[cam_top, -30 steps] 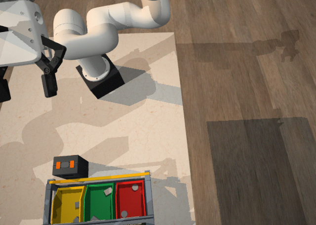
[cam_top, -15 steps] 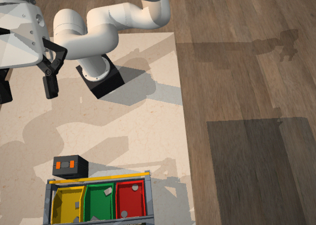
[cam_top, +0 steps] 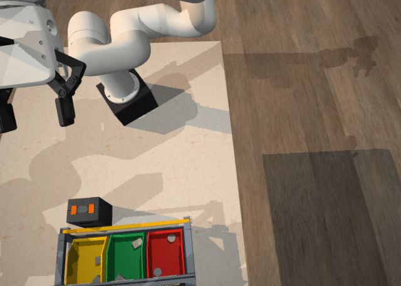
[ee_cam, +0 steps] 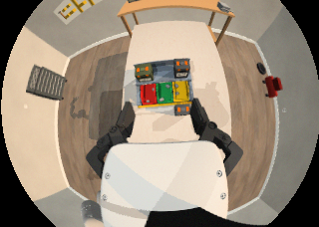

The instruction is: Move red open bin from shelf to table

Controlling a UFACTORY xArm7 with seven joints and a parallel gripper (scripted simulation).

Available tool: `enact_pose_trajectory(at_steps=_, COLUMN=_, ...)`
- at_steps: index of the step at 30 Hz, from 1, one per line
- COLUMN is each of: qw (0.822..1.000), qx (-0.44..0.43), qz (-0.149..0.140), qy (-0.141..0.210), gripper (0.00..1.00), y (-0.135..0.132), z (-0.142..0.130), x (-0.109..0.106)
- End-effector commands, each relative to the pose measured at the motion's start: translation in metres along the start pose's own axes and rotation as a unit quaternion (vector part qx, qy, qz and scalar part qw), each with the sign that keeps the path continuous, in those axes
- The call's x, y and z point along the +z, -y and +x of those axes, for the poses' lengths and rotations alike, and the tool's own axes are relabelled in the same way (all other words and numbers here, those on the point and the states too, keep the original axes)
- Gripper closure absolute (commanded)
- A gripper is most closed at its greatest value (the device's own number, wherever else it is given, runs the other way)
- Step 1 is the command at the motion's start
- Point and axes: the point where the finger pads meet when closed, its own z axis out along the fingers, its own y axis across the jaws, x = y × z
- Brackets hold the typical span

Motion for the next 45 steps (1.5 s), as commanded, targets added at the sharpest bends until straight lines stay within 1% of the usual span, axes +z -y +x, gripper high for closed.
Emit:
enact_pose_trajectory(at_steps=1, qw=1.0, qx=0.0, qz=0.0, qy=-0.001, gripper=0.0, y=0.0, z=0.001, x=-0.001)
enact_pose_trajectory(at_steps=6, qw=1.0, qx=0.0, qz=0.0, qy=-0.001, gripper=0.0, y=0.0, z=0.001, x=-0.001)
enact_pose_trajectory(at_steps=8, qw=0.999, qx=-0.05, qz=0.014, qy=0.006, gripper=0.0, y=0.014, z=-0.009, x=-0.011)
enact_pose_trajectory(at_steps=11, qw=0.992, qx=-0.124, qz=0.034, qy=0.017, gripper=0.0, y=0.035, z=-0.023, x=-0.027)
enact_pose_trajectory(at_steps=23, qw=0.992, qx=-0.124, qz=0.034, qy=0.017, gripper=0.0, y=0.035, z=-0.023, x=-0.027)
enact_pose_trajectory(at_steps=25, qw=0.984, qx=-0.17, qz=0.047, qy=0.023, gripper=0.0, y=0.048, z=-0.032, x=-0.037)
enact_pose_trajectory(at_steps=28, qw=0.967, qx=-0.243, qz=0.067, qy=0.034, gripper=0.0, y=0.069, z=-0.046, x=-0.053)
enact_pose_trajectory(at_steps=40, qw=0.967, qx=-0.243, qz=0.067, qy=0.034, gripper=0.0, y=0.069, z=-0.046, x=-0.053)
enact_pose_trajectory(at_steps=42, qw=0.954, qx=-0.287, qz=0.08, qy=0.041, gripper=0.0, y=0.082, z=-0.055, x=-0.063)
enact_pose_trajectory(at_steps=45, qw=0.927, qx=-0.357, qz=0.099, qy=0.051, gripper=0.0, y=0.103, z=-0.069, x=-0.079)
